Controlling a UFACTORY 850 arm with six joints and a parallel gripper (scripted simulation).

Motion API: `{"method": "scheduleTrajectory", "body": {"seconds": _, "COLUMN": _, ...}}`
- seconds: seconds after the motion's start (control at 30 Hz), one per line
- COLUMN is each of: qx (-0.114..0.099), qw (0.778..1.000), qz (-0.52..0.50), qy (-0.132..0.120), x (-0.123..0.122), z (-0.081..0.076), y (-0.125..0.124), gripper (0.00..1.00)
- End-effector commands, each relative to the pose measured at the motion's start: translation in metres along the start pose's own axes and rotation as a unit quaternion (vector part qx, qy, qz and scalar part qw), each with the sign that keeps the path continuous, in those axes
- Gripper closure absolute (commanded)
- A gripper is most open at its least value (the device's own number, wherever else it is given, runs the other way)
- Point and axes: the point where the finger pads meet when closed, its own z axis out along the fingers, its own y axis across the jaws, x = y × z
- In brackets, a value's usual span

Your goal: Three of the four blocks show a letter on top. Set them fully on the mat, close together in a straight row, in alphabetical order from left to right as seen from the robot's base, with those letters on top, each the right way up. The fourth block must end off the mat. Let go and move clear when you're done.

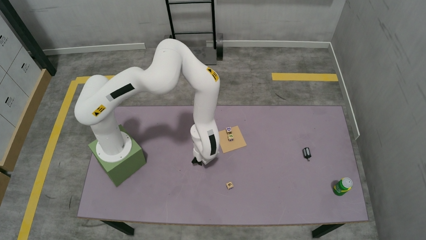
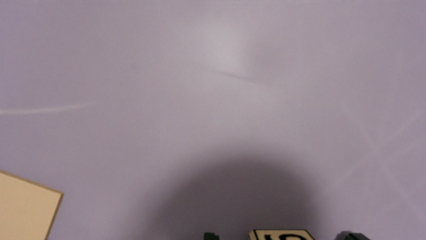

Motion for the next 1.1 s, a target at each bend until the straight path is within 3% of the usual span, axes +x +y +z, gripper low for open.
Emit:
{"method": "scheduleTrajectory", "body": {"seconds": 0.0, "qx": 0.001, "qw": 1.000, "qz": 0.000, "qy": 0.001, "x": 0.0006, "z": -0.0005, "y": -0.0007, "gripper": 0.31}}
{"method": "scheduleTrajectory", "body": {"seconds": 0.27, "qx": 0.001, "qw": 1.000, "qz": 0.000, "qy": 0.001, "x": 0.0006, "z": -0.0005, "y": -0.0007, "gripper": 0.31}}
{"method": "scheduleTrajectory", "body": {"seconds": 0.3, "qx": 0.001, "qw": 1.000, "qz": 0.000, "qy": 0.001, "x": 0.0006, "z": -0.0005, "y": -0.0007, "gripper": 0.52}}
{"method": "scheduleTrajectory", "body": {"seconds": 0.83, "qx": 0.001, "qw": 1.000, "qz": 0.000, "qy": 0.001, "x": 0.0006, "z": -0.0005, "y": -0.0007, "gripper": 0.52}}
{"method": "scheduleTrajectory", "body": {"seconds": 0.87, "qx": 0.001, "qw": 1.000, "qz": 0.000, "qy": 0.001, "x": 0.0006, "z": -0.0005, "y": -0.0007, "gripper": 0.72}}
{"method": "scheduleTrajectory", "body": {"seconds": 1.07, "qx": 0.001, "qw": 1.000, "qz": 0.000, "qy": 0.001, "x": 0.0006, "z": -0.0005, "y": -0.0007, "gripper": 0.72}}
